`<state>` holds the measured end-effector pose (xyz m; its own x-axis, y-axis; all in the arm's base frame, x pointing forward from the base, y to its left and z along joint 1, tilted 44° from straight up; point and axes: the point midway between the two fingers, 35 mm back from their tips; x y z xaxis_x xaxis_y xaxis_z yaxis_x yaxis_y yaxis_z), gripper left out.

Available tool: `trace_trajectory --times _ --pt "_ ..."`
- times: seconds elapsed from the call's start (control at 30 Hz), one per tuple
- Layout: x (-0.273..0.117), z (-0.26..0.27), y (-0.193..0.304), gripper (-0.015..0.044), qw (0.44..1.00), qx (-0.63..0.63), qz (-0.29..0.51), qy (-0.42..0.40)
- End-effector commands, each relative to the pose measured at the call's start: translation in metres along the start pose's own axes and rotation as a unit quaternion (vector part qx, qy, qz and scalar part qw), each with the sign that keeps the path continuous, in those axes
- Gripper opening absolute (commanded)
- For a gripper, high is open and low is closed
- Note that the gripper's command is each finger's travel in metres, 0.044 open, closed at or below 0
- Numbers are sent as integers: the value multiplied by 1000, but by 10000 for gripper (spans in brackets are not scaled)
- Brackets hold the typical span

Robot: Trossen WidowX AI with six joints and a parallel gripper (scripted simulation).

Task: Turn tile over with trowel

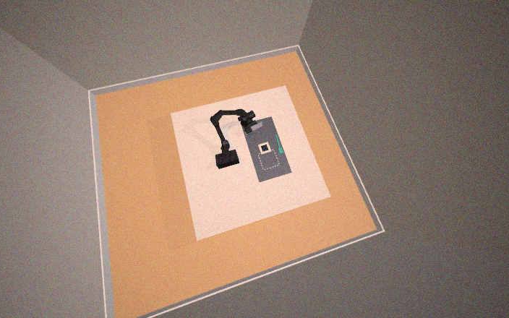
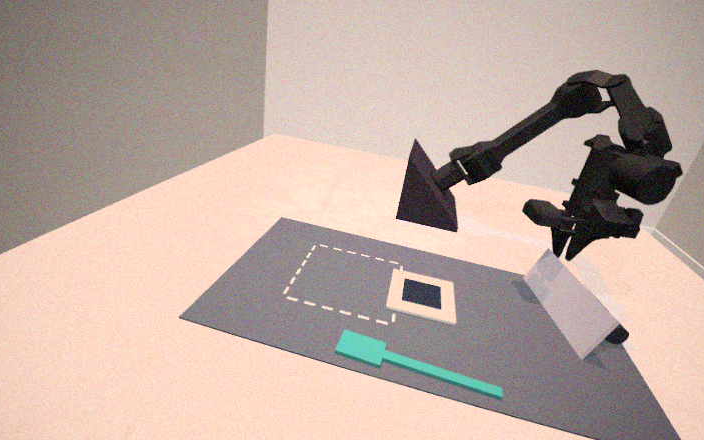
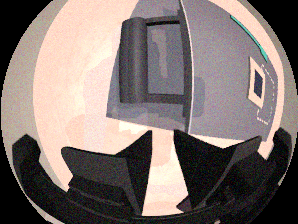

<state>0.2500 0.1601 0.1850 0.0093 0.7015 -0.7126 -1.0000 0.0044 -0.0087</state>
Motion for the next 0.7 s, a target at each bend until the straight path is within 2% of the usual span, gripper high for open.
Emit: trace_trajectory --times 0.0,0.67 --pt "1 -11 -3 100 1000 2 2 -1" --pt "2 -52 -13 100 1000 3 2 1"
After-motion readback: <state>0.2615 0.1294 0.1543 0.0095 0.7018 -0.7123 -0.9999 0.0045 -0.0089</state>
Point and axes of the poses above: the point midway between the two fingers, 35 mm back from their tips, its own x axis out along the fingers, its own z axis across the jaws, y = z × x, and after that the axes turned 14 degrees about x, right-handed
